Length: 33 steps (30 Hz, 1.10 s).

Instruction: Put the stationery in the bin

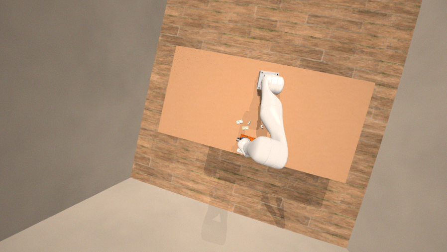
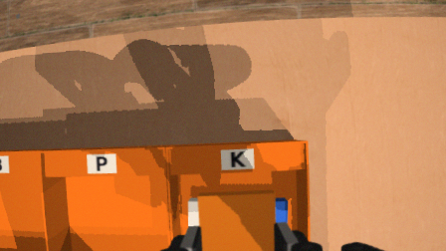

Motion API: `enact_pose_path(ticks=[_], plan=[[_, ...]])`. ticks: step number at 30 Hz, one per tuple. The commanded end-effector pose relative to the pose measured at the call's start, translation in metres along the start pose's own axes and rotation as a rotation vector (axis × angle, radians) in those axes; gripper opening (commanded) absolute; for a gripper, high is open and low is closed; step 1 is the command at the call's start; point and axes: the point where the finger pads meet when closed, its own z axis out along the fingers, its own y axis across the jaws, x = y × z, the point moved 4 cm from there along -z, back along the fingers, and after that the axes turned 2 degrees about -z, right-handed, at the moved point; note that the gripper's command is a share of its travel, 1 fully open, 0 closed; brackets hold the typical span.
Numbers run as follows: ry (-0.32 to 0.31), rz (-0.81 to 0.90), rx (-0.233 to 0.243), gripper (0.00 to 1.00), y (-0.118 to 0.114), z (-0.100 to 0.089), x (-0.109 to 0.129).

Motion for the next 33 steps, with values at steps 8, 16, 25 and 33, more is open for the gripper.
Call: enact_pose_path(ticks=[8, 16, 25, 33], plan=[[-0.001, -0.002, 0.0, 0.35, 0.001, 0.005, -0.001], [0.002, -0.002, -0.001, 0.35, 0.001, 0.021, 0.001], [0.002, -0.002, -0.001, 0.35, 0.002, 0.033, 0.0], [-0.005, -0.005, 0.001, 0.35, 0.005, 0.032, -0.001]])
